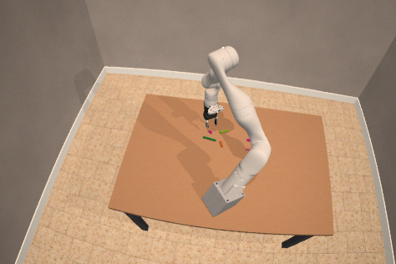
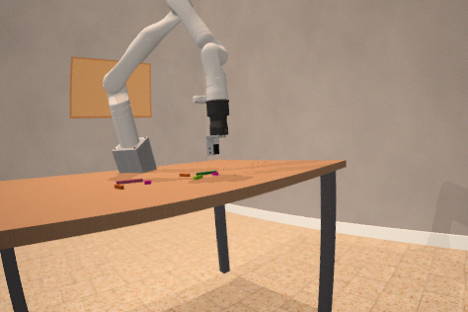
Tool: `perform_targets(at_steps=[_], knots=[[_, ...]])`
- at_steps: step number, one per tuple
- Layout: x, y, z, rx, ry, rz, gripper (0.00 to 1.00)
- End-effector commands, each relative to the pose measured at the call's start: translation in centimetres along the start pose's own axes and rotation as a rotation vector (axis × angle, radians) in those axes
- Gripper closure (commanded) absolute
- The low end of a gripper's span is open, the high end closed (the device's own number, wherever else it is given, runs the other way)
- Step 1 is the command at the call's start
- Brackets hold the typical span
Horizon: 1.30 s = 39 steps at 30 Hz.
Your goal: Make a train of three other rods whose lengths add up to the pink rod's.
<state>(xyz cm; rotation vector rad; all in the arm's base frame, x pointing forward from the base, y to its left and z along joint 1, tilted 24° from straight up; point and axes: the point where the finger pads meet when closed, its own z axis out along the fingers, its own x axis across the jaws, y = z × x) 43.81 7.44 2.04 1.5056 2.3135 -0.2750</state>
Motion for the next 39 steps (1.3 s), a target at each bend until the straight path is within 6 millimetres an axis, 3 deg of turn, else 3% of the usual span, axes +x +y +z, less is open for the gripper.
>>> perform_targets(at_steps=[1,3,4,39], knots=[[0.40,0.15,0.13,0.000,-0.004,-0.005,0.00],[0.42,0.16,0.13,0.000,-0.004,-0.004,0.00],[0.42,0.16,0.13,0.000,-0.004,-0.004,0.46],[0.42,0.16,0.14,0.000,-0.004,-0.004,0.46]])
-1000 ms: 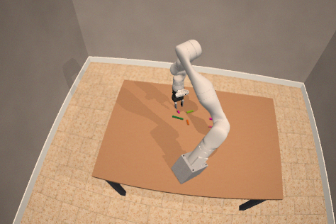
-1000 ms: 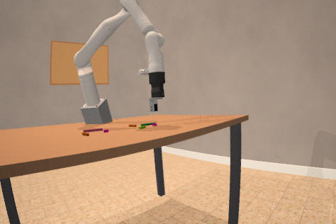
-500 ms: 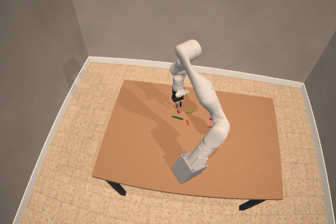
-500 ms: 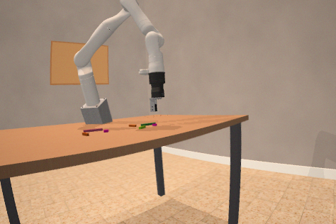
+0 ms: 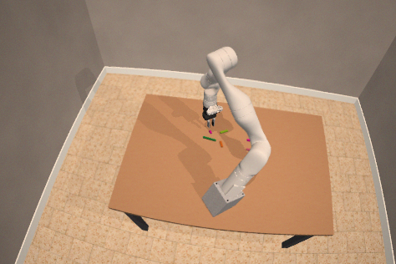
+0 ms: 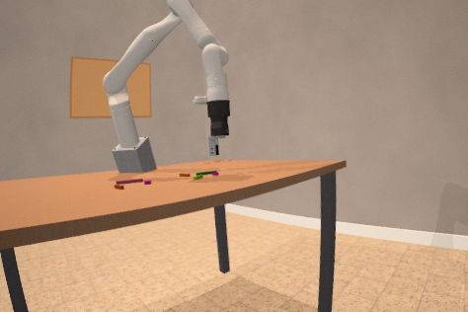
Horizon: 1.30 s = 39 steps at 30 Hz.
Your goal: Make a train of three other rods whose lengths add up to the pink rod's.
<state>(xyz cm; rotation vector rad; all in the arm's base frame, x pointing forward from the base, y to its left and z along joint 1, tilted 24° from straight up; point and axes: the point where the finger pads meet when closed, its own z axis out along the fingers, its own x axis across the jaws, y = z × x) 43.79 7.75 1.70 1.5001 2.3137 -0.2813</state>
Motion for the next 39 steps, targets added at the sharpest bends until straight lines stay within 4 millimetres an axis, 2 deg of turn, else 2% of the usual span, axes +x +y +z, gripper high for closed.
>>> perform_targets(at_steps=[1,16,39], knots=[[0.0,0.1,-0.1,-0.002,0.000,0.000,0.46],[0.0,0.1,0.6,-0.001,0.001,0.000,0.46],[0.0,0.1,3.6,-0.001,0.001,0.000,0.46]])
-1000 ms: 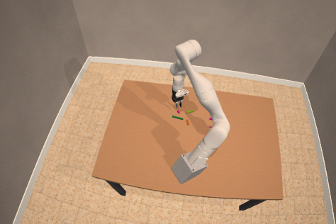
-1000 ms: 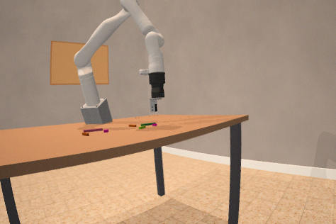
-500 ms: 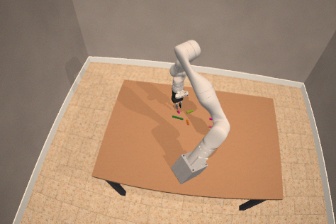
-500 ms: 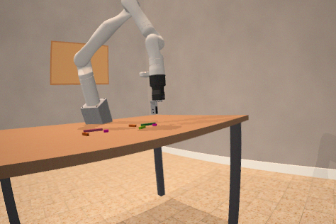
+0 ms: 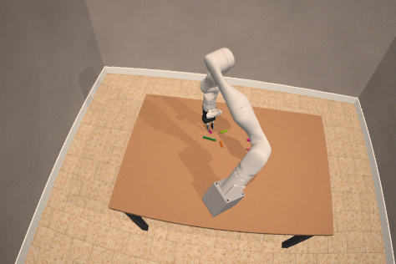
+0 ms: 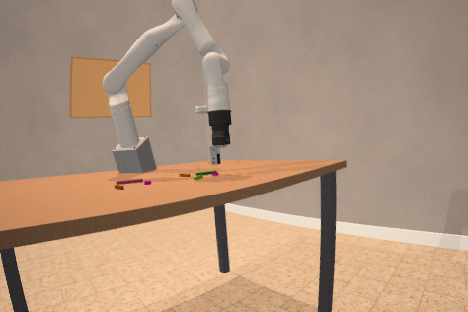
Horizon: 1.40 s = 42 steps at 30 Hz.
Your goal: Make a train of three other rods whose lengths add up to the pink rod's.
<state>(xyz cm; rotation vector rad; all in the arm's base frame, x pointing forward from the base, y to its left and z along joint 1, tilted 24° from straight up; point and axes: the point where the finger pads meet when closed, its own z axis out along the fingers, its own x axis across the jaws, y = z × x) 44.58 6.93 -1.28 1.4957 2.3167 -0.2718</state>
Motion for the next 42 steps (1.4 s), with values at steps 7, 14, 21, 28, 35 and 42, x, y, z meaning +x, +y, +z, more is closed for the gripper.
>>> perform_targets(at_steps=[7,14,21,28,35,42], knots=[[-0.2,-0.2,1.1,0.006,-0.002,0.003,0.46],[-0.2,-0.2,1.7,0.006,-0.002,0.003,0.46],[-0.2,-0.2,1.9,0.006,-0.002,0.003,0.46],[-0.2,-0.2,1.9,0.006,-0.002,0.003,0.46],[-0.2,-0.2,1.9,0.006,-0.002,0.003,0.46],[-0.2,-0.2,1.9,0.006,-0.002,0.003,0.46]])
